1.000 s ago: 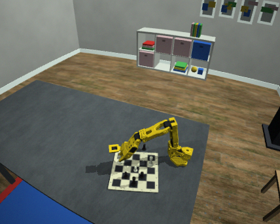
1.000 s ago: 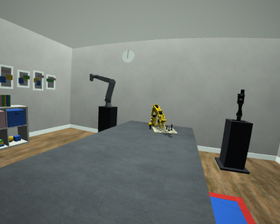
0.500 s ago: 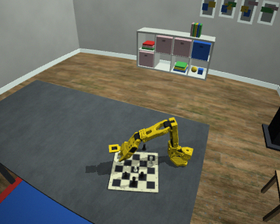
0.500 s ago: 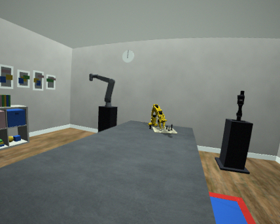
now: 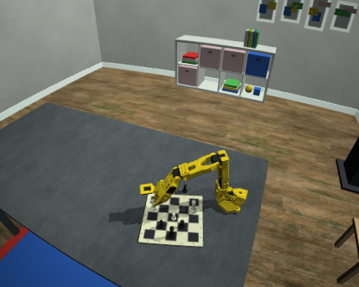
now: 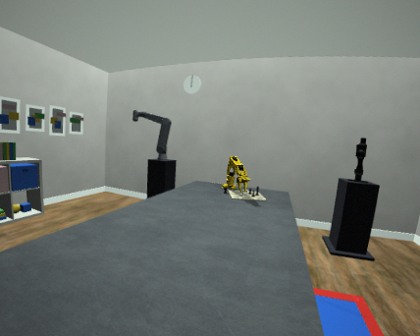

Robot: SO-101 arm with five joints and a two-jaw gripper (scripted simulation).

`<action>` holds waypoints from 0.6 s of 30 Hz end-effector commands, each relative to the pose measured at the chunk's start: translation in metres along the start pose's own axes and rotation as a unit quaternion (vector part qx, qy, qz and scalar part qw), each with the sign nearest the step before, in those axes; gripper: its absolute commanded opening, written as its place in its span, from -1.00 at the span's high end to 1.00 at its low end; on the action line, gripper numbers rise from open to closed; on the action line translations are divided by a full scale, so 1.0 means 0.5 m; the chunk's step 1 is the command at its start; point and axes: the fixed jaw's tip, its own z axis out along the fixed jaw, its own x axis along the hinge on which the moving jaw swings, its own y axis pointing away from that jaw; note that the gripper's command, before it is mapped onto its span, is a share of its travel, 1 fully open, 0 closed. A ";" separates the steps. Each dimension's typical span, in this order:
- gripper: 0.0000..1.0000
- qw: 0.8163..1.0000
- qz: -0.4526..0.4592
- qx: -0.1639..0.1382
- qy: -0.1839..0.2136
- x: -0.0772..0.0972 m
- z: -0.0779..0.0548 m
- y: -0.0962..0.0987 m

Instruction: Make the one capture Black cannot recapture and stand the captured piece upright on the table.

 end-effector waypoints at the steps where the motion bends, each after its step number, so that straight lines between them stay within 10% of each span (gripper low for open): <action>1: 0.76 1.000 0.007 0.001 -0.009 -0.020 -0.025 -0.004; 18: 0.76 1.000 0.007 0.001 -0.010 -0.055 -0.088 -0.004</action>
